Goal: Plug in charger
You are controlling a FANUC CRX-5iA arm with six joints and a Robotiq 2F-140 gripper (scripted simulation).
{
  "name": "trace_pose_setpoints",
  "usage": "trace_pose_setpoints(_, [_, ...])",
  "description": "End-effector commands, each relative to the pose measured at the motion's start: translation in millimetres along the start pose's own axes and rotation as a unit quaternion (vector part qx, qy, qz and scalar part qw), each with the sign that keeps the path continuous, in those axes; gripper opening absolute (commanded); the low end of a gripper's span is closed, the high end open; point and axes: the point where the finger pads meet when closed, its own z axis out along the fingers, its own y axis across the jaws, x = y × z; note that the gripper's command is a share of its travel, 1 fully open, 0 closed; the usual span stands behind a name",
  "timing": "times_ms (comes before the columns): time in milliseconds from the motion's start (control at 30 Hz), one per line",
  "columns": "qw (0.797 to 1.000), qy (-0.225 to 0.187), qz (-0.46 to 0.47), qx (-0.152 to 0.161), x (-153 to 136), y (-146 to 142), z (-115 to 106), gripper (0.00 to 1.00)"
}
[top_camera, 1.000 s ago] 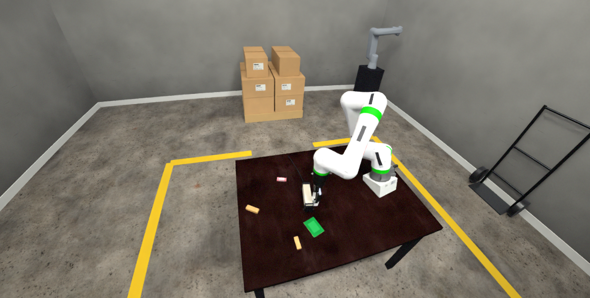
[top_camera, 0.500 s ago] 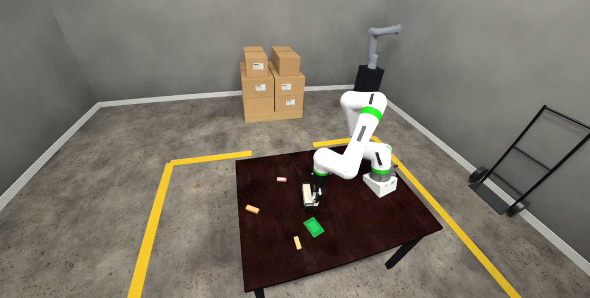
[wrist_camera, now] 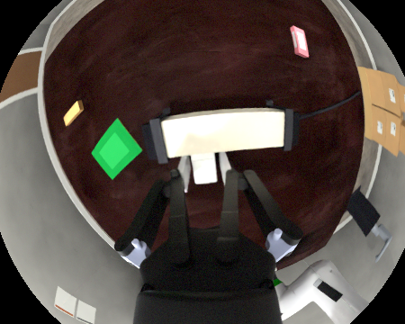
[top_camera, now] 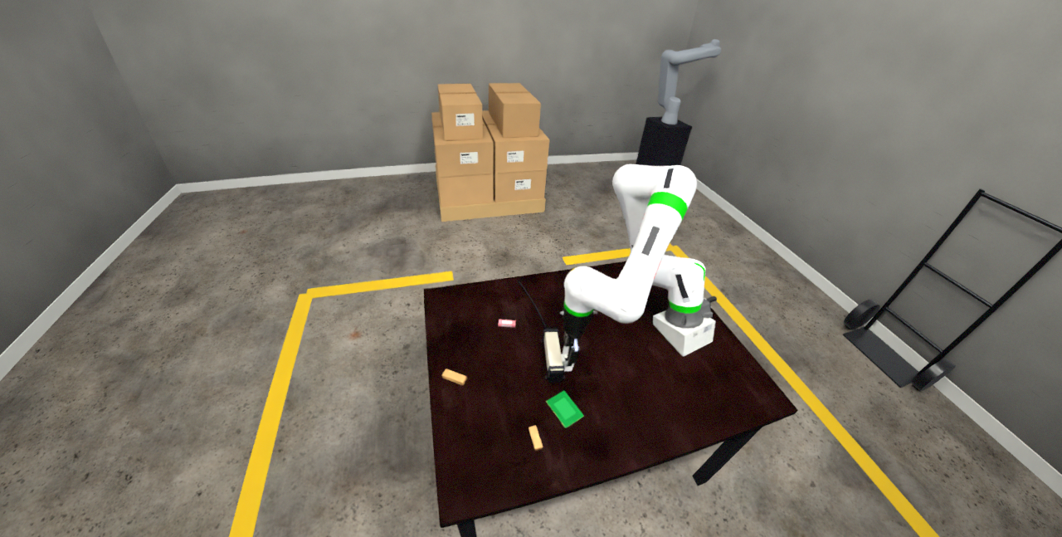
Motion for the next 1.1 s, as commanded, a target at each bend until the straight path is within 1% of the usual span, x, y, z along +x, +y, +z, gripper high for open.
trace_pose_setpoints(0, [1.000,0.001,0.000,0.000,0.6,-0.3,-1.3,0.38])
trace_pose_setpoints(267, [1.000,0.001,0.000,0.000,0.6,-0.3,-6.2,0.38])
trace_pose_setpoints(433, [1.000,0.001,0.000,0.000,0.6,-0.3,-15.3,0.38])
trace_pose_setpoints(767, [1.000,0.001,0.000,0.000,0.6,-0.3,-45.8,0.38])
trace_pose_setpoints(833, [1.000,0.001,0.000,0.000,0.6,-0.3,-45.8,0.38])
trace_pose_setpoints(1067, [1.000,0.001,0.000,0.000,0.5,-0.3,-71.7,0.38])
